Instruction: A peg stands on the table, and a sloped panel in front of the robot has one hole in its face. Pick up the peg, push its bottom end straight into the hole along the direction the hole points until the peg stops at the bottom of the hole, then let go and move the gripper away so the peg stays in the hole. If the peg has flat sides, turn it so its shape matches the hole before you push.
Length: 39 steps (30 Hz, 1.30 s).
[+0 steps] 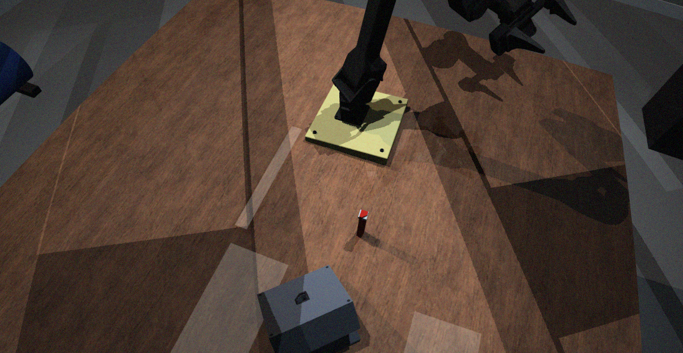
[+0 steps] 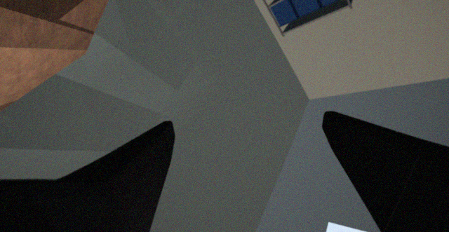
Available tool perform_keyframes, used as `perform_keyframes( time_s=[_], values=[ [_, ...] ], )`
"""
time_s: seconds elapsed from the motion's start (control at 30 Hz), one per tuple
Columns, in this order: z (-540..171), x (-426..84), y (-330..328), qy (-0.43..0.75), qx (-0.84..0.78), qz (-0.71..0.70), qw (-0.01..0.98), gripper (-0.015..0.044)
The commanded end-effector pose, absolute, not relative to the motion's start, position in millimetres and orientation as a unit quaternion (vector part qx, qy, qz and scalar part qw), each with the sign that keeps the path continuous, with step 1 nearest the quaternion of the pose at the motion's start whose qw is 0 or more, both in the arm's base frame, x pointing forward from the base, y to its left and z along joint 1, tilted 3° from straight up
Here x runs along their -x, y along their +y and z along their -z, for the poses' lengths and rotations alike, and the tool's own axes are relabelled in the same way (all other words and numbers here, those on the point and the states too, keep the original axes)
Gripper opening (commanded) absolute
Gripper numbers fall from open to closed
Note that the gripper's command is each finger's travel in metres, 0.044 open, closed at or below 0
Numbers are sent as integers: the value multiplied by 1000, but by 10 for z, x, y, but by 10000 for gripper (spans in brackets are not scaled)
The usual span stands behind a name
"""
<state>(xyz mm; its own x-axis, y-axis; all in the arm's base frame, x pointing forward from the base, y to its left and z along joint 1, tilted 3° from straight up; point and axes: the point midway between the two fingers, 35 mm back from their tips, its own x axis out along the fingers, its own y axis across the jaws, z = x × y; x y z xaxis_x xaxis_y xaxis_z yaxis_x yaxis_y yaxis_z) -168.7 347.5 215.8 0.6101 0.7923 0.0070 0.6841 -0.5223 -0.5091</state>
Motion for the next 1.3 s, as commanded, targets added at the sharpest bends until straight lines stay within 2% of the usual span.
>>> perform_keyframes(
  time_s=[0.0, 0.03, 0.63, 1.27],
  values=[
    [-2158, 1684, 3482, -427, 865, -114, 238, 426],
    [-2158, 1675, 3503, -428, 864, -114, 239, 440],
    [-2185, 1180, 4034, -410, 852, -144, 291, 440],
    [-2062, 372, 4378, -345, 843, -203, 360, 440]
  ],
)
